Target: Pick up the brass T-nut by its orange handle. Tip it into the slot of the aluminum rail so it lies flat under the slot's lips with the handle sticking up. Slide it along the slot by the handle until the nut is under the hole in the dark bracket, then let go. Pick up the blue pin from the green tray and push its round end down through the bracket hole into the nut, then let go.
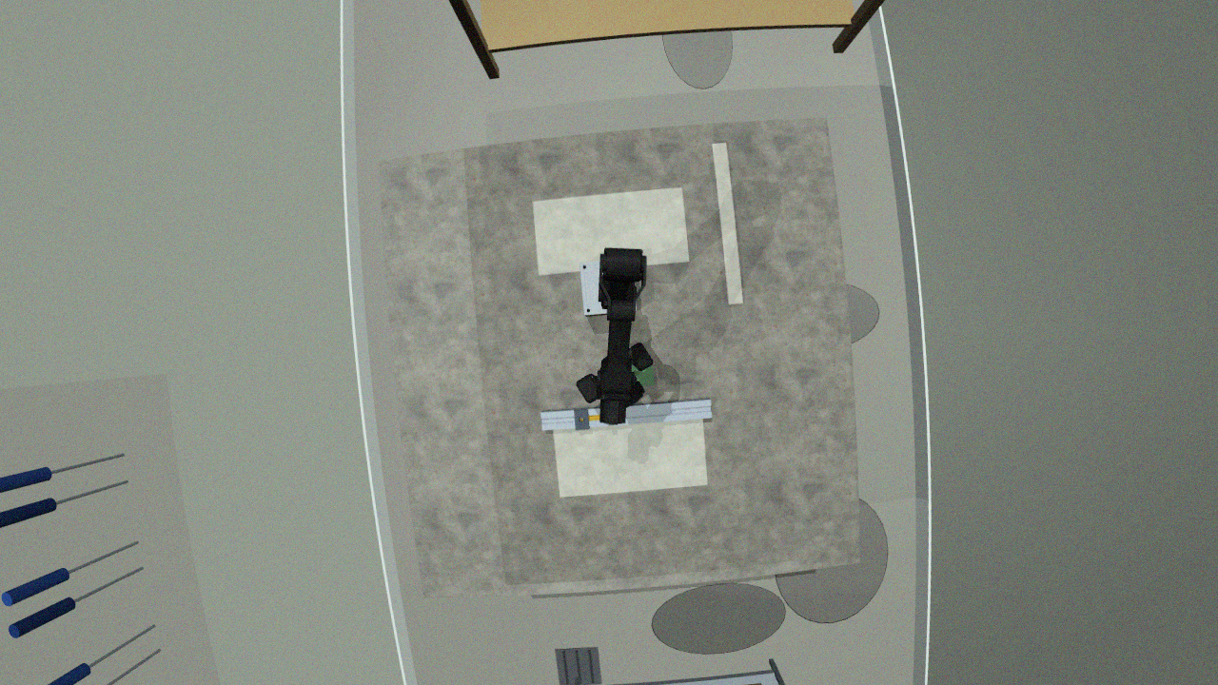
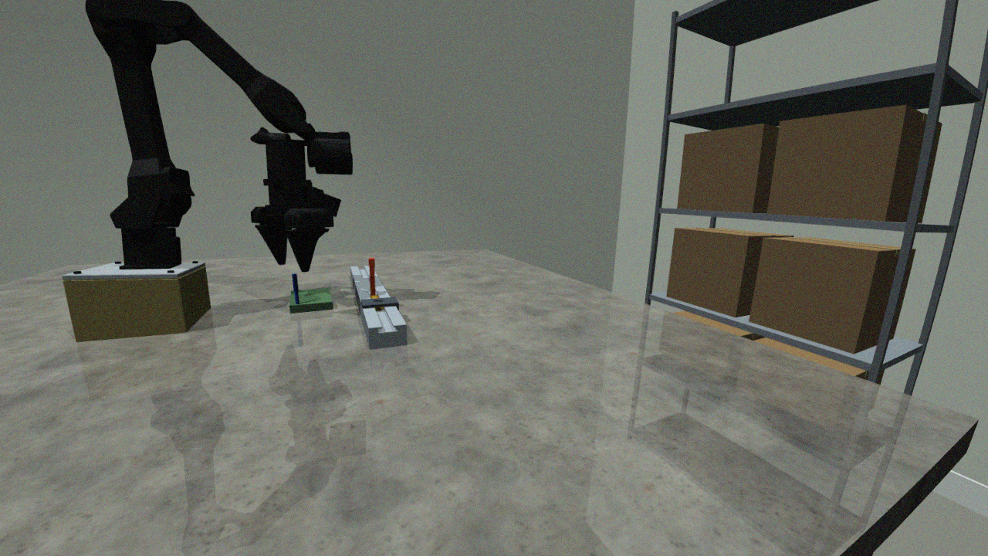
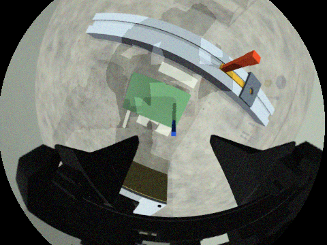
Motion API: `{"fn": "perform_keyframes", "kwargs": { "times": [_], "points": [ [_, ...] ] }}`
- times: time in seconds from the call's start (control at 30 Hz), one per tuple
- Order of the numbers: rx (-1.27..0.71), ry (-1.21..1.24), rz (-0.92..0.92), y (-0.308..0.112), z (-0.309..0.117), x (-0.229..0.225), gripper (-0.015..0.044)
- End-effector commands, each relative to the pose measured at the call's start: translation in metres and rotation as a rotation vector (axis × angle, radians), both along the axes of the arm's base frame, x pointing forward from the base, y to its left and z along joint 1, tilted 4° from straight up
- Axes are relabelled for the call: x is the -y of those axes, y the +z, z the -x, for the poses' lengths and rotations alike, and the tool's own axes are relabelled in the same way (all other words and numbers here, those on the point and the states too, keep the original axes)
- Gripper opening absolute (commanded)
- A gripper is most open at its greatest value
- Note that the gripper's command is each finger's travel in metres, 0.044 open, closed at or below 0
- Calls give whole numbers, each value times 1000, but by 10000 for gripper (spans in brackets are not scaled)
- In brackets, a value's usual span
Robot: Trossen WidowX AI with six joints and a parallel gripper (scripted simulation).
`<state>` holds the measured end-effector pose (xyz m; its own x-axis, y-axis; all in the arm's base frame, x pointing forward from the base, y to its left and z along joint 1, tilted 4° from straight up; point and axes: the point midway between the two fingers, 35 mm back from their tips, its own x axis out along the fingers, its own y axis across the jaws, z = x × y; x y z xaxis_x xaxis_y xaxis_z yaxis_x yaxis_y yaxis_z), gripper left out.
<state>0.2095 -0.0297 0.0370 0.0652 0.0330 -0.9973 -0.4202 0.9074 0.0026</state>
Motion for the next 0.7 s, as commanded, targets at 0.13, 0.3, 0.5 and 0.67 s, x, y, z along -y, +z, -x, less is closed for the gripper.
{"fn": "perform_keyframes", "kwargs": {
  "times": [0.13,0.3,0.5,0.67],
  "points": [
    [0,-3,-5,-12,-2,-1,440],
    [-1,-3,-5,-20,-3,-1,440],
    [-1,-3,-4,-29,-4,-2,440],
    [-1,-4,-3,-37,-4,-2,440]
  ]
}}
